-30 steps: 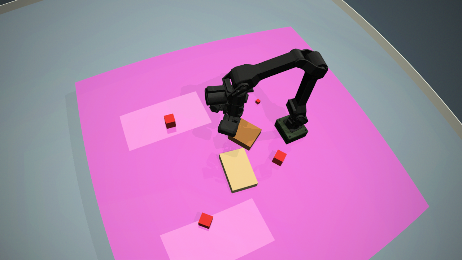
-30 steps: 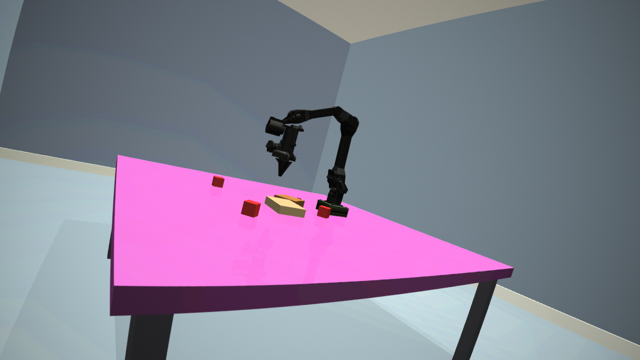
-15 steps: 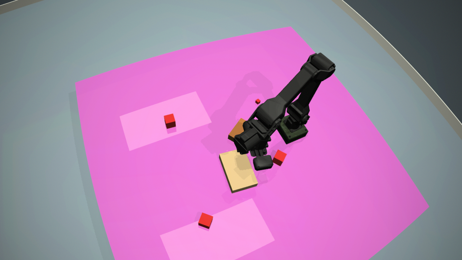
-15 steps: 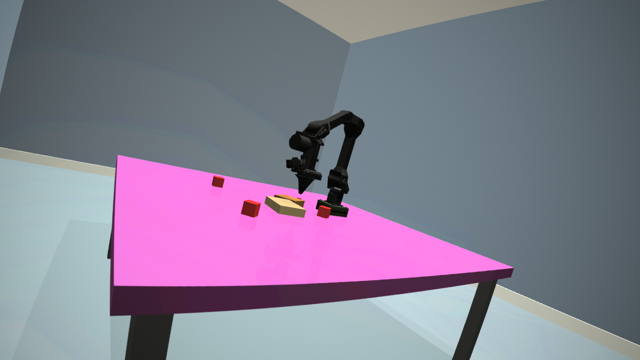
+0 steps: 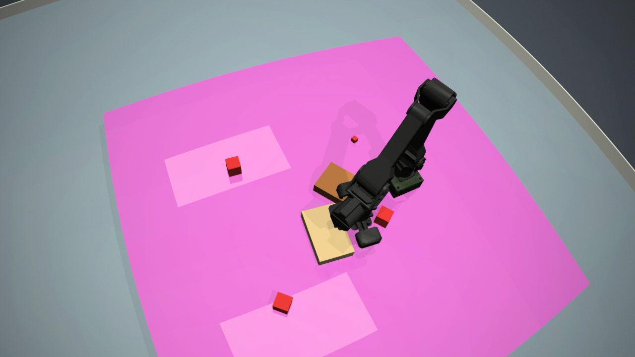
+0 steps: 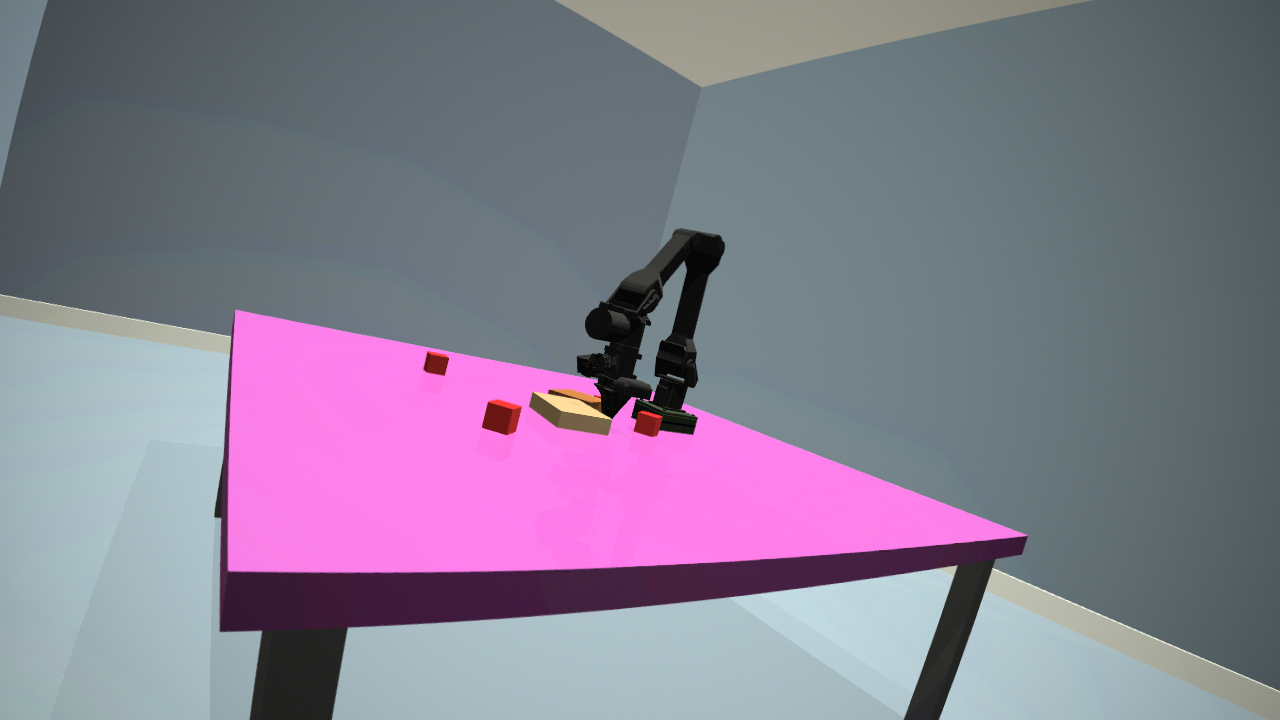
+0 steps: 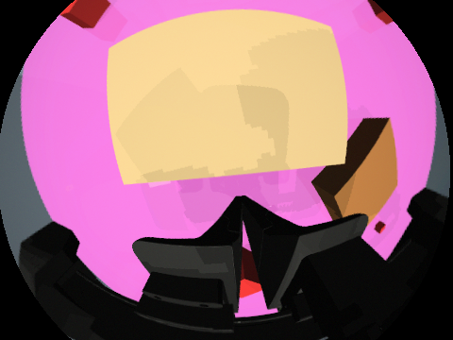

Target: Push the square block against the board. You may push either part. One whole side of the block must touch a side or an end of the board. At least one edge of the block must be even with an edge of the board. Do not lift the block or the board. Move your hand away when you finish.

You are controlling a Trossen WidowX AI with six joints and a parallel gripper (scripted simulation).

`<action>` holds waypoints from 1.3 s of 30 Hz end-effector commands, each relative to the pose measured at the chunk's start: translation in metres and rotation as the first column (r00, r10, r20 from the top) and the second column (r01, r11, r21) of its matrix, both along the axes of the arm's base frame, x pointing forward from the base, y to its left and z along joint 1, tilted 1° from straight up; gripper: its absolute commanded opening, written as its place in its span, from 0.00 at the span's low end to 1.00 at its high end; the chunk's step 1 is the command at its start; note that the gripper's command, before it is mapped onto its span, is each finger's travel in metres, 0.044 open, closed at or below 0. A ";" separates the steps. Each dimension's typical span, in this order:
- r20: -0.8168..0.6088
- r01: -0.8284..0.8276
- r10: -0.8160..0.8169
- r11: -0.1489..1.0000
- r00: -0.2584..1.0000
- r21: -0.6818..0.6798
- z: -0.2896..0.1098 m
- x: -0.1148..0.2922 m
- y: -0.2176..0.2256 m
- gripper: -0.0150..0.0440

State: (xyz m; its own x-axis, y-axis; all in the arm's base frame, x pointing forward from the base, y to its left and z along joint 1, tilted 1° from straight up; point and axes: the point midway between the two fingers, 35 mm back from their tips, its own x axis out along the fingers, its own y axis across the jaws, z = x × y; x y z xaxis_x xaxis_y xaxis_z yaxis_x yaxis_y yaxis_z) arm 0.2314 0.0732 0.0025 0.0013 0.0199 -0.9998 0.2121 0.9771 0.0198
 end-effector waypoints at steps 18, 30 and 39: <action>0.014 -0.005 0.005 1.000 1.000 0.008 0.000 0.024 -0.002 0.25; 0.015 -0.005 0.005 1.000 1.000 0.008 0.000 0.039 -0.005 0.25; 0.016 -0.005 0.005 1.000 1.000 0.008 0.000 0.050 -0.008 0.25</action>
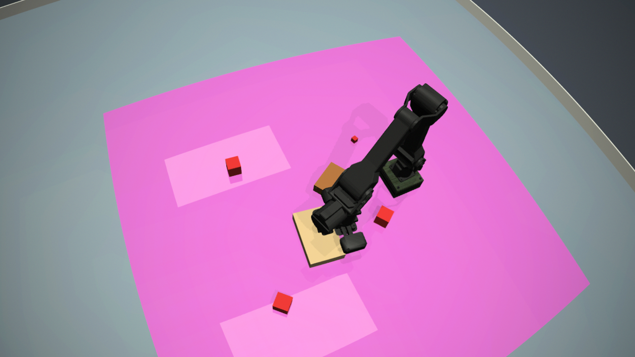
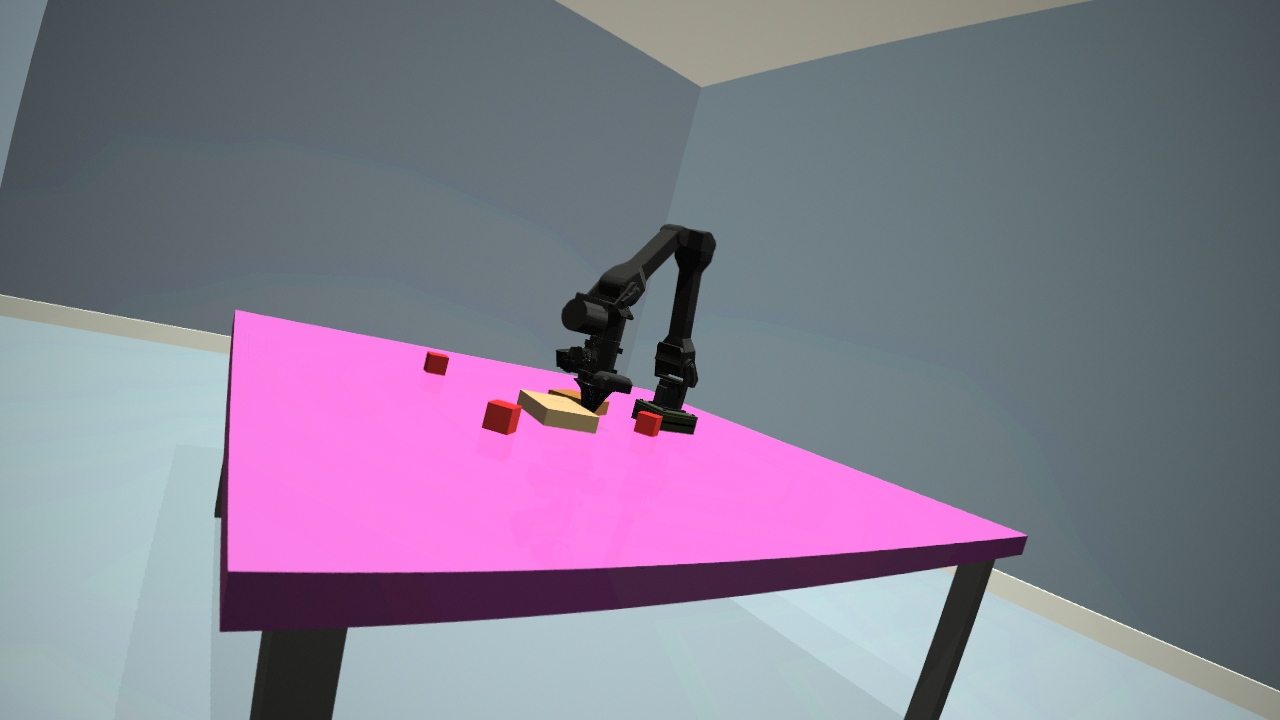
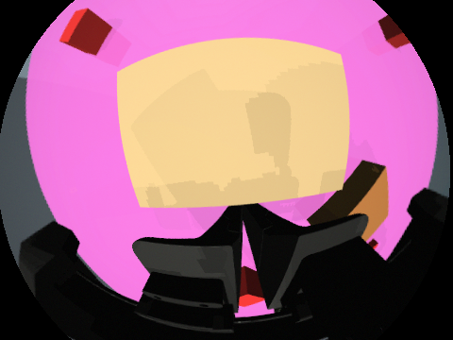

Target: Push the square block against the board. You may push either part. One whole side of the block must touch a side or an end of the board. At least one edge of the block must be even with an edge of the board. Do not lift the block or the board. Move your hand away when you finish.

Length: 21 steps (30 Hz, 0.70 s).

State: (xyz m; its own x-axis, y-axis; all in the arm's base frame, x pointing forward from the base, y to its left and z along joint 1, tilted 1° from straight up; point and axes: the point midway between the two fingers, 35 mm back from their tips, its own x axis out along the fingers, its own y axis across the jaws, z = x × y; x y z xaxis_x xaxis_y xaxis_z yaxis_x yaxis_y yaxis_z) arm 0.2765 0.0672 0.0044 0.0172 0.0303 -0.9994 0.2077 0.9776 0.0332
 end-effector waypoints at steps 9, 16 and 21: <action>0.001 -0.001 0.001 1.000 1.000 -0.003 -0.002 0.015 -0.004 0.25; 0.001 -0.001 0.001 1.000 1.000 -0.003 -0.002 0.015 -0.004 0.25; 0.000 -0.001 0.001 1.000 1.000 -0.003 -0.002 0.013 -0.004 0.25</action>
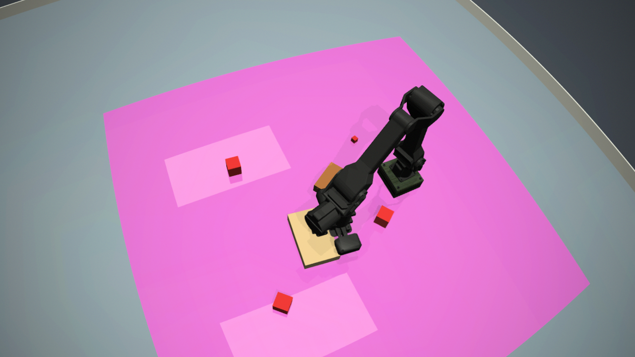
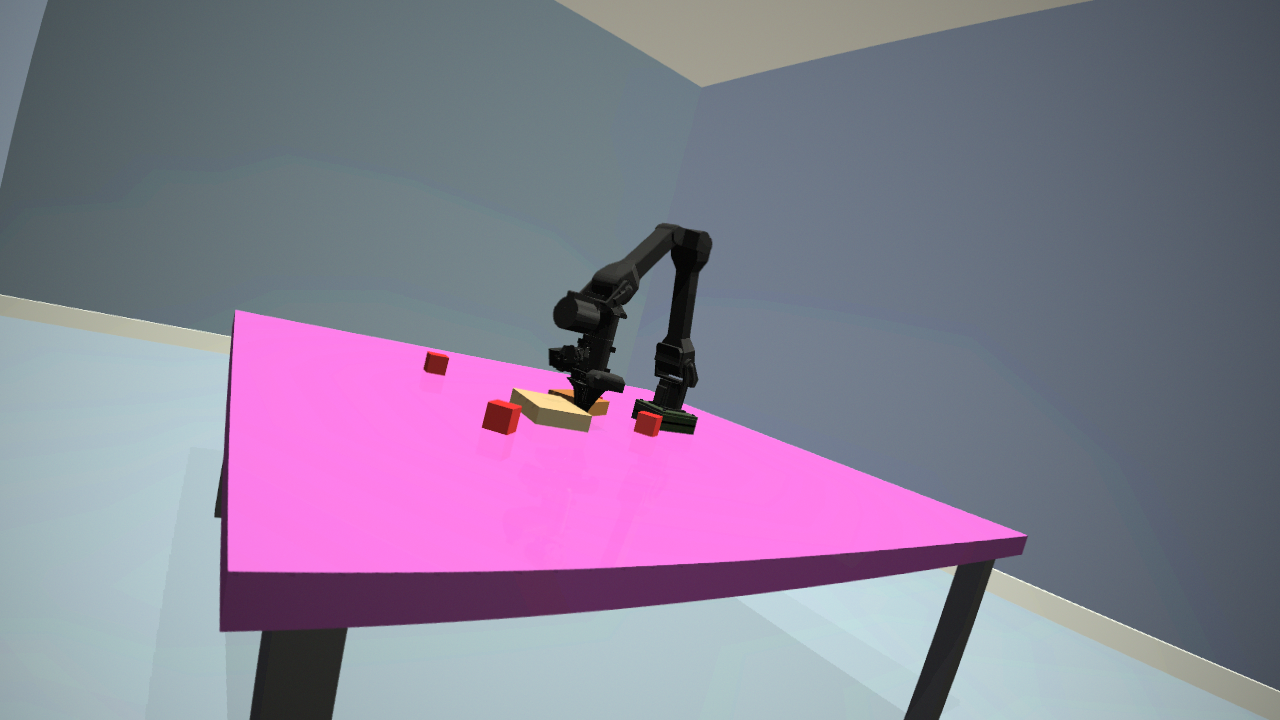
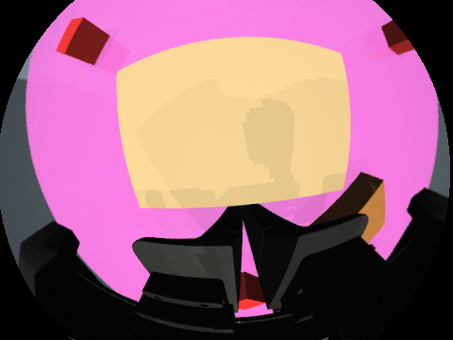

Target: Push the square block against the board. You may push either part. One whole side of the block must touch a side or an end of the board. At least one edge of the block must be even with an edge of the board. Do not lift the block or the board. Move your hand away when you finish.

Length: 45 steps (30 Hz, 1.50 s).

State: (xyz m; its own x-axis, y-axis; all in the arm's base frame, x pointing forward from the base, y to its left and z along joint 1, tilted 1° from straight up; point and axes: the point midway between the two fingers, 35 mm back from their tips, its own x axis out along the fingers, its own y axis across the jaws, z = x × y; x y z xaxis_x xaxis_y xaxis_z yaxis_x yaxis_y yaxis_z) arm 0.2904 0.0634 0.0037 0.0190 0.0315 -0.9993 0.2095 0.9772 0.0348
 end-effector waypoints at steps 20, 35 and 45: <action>-0.004 -0.003 0.003 1.000 1.000 -0.003 -0.002 -0.032 0.008 0.25; -0.004 -0.003 0.003 1.000 1.000 -0.003 0.053 -0.040 0.009 0.25; 0.001 -0.003 0.003 1.000 1.000 -0.002 0.066 0.018 0.017 0.25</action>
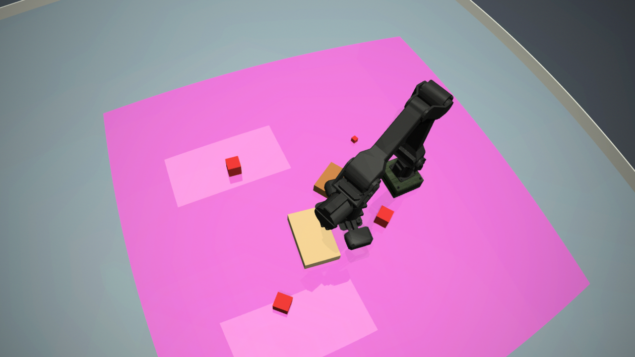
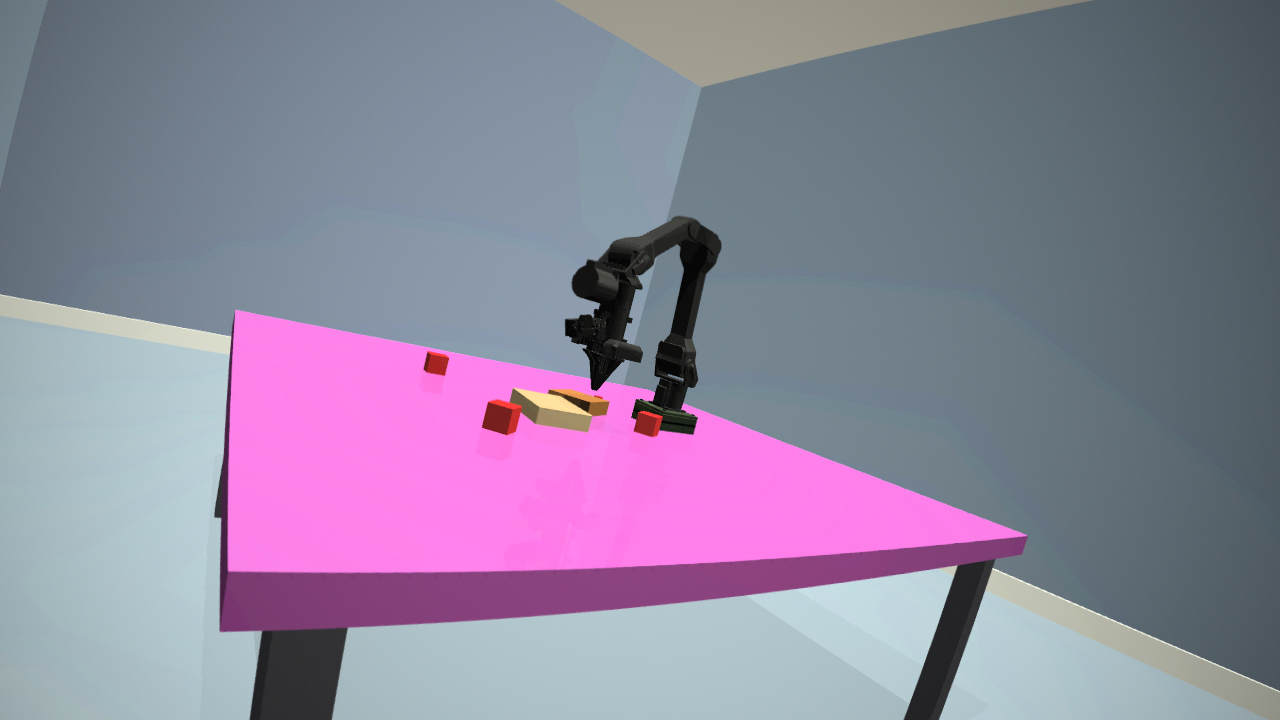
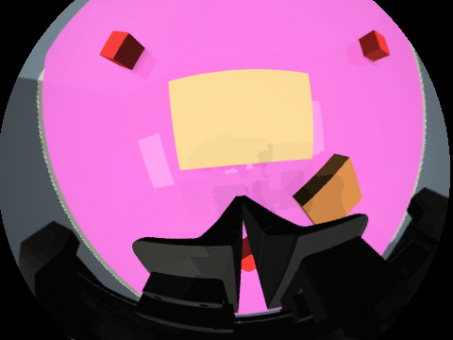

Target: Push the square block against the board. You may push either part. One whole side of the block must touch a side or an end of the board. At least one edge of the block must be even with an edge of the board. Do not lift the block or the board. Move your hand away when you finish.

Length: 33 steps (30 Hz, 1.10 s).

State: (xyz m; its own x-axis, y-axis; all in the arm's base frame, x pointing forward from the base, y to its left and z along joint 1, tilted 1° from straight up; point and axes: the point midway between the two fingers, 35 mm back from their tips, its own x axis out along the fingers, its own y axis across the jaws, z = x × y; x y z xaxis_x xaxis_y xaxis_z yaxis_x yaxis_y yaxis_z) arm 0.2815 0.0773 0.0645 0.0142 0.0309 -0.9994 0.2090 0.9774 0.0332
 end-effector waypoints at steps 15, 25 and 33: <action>0.015 -0.003 0.003 1.000 1.000 -0.001 -0.001 0.154 0.009 0.25; 0.015 -0.003 0.003 1.000 1.000 -0.001 -0.055 0.156 0.011 0.25; 0.015 -0.003 0.003 1.000 1.000 -0.001 -0.055 0.153 0.012 0.25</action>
